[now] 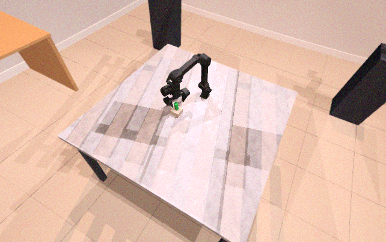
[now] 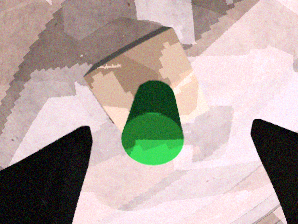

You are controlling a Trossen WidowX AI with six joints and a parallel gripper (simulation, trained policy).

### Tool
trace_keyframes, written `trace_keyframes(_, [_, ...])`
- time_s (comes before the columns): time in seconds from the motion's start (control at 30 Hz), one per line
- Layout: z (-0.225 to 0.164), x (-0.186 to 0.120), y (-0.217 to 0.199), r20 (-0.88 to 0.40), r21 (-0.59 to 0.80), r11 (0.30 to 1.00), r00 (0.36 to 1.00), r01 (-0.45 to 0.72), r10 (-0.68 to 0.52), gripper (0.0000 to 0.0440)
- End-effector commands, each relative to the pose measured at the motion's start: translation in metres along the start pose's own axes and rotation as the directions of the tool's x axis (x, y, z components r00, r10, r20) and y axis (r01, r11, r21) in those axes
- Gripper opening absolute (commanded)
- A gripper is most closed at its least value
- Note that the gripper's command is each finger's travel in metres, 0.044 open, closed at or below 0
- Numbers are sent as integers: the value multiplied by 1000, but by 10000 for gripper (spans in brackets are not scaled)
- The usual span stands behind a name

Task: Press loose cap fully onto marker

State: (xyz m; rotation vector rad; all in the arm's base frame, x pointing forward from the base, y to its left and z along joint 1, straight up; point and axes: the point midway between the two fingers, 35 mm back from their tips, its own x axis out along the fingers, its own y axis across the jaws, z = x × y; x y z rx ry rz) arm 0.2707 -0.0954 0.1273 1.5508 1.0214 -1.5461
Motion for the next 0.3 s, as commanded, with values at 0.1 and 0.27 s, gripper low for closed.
trace_keyframes(0.1, [1,-17,2,-5,11,999,999,-47,47,440])
trace_keyframes(0.27, [3,-26,2,-8,11,997,997,-72,72,428])
